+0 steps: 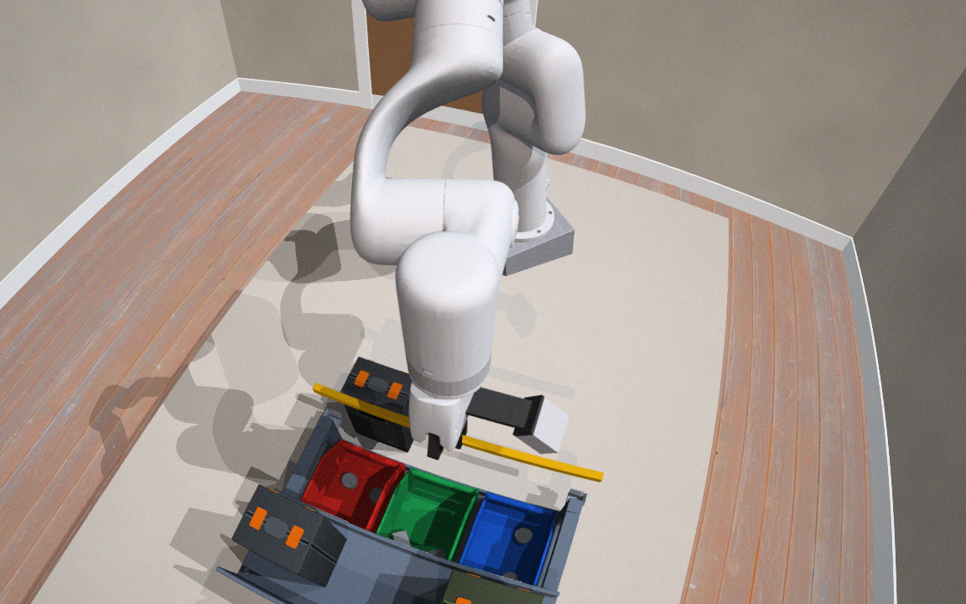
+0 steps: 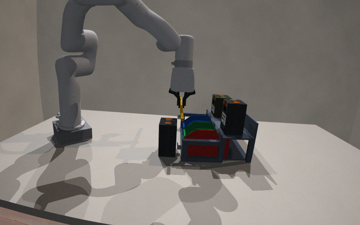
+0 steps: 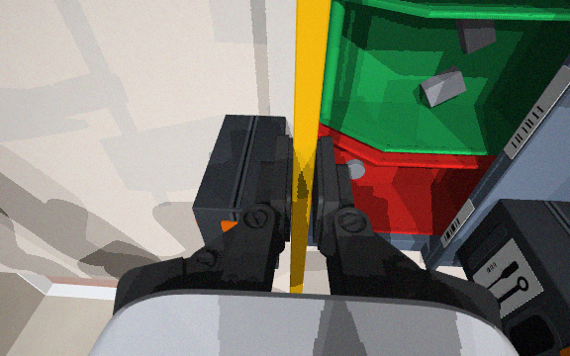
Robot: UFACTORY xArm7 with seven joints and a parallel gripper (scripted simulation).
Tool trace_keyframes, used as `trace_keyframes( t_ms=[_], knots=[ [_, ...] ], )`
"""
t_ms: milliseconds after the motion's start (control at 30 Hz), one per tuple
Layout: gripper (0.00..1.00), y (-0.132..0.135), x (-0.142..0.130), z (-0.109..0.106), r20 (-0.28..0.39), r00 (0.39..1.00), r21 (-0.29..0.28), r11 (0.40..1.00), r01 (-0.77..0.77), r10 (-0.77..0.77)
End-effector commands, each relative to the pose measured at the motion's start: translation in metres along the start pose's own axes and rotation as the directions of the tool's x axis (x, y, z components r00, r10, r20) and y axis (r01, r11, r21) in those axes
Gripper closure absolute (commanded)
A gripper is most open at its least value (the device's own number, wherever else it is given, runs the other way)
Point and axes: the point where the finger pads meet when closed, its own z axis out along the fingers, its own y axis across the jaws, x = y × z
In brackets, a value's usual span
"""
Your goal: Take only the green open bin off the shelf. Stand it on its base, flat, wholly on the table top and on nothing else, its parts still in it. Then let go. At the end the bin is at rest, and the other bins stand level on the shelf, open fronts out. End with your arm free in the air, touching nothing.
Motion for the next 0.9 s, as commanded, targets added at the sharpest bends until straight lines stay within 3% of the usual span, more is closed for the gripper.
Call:
trace_keyframes(
  t_ms=[0, 567, 733, 867],
  knots=[
    [1.0, 0.002, -0.004, -0.001, 0.003, 1.0, -0.004, 1.0, -0.008, 0.008],
    [1.0, 0.002, -0.005, 0.001, 0.003, 1.0, -0.004, 1.0, -0.008, 0.008],
    [1.0, -0.038, -0.004, 0.002, 0.003, 1.0, -0.004, 1.0, -0.008, 0.008],
    [1.0, -0.038, -0.004, 0.002, 0.003, 1.0, -0.004, 1.0, -0.008, 0.008]
  ],
)
